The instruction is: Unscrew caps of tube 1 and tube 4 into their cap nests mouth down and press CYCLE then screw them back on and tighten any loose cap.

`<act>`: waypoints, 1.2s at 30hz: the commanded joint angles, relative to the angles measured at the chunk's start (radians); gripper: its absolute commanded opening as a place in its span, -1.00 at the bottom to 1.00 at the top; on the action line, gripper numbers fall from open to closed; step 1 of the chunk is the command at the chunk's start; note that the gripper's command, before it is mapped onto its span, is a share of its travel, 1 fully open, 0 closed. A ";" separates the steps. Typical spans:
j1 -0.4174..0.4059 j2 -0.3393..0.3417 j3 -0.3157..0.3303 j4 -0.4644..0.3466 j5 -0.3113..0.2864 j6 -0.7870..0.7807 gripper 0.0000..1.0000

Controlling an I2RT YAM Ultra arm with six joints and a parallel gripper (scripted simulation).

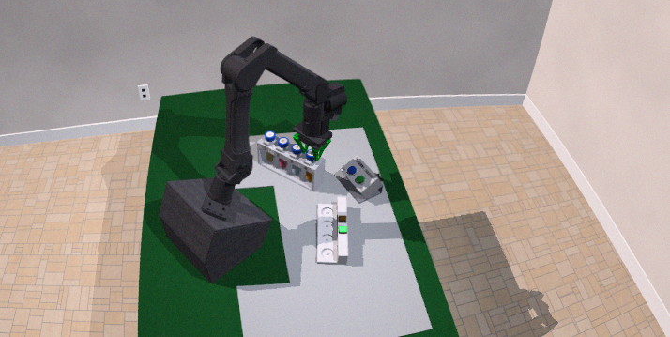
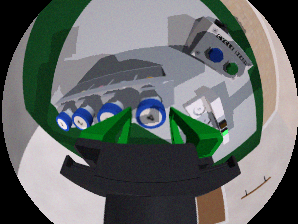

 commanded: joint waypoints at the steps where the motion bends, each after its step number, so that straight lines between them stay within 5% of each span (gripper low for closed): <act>1: 0.000 -0.005 0.006 -0.001 0.000 -0.128 -0.02; 8: 0.001 -0.005 0.007 -0.001 0.000 -0.192 -0.02; 9: 0.000 -0.005 0.007 -0.001 0.000 -0.192 -1.00; 23: 0.000 -0.005 0.006 -0.001 0.000 -0.193 -1.00; 36: 0.000 -0.004 0.005 0.001 0.000 0.174 -1.00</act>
